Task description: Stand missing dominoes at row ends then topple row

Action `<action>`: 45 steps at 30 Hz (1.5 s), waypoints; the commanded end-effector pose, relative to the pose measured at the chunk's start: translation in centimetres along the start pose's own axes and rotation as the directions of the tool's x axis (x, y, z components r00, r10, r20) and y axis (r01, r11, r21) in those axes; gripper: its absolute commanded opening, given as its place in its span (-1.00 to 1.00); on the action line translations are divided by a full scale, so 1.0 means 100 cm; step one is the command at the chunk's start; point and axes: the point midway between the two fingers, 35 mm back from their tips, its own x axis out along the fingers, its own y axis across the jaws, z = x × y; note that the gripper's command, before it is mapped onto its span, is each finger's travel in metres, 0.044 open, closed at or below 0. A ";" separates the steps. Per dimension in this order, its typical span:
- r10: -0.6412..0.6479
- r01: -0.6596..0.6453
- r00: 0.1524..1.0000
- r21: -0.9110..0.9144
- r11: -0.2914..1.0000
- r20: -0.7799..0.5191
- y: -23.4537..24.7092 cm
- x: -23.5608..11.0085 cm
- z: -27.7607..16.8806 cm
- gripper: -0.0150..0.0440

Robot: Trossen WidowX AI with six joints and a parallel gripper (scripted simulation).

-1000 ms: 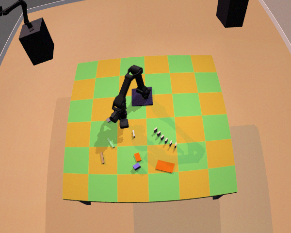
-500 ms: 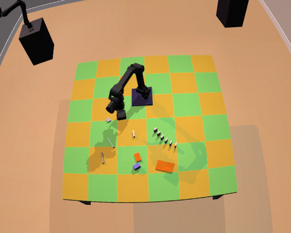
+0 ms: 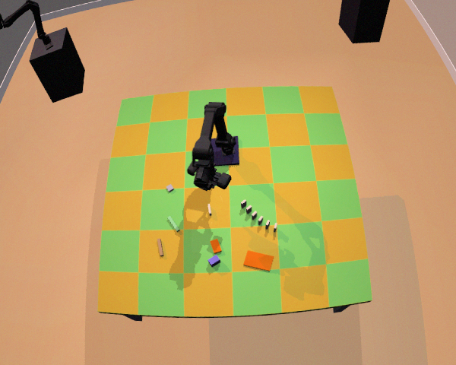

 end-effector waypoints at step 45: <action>-0.004 0.008 1.000 -0.911 0.412 0.007 0.109 0.093 -0.041 -0.13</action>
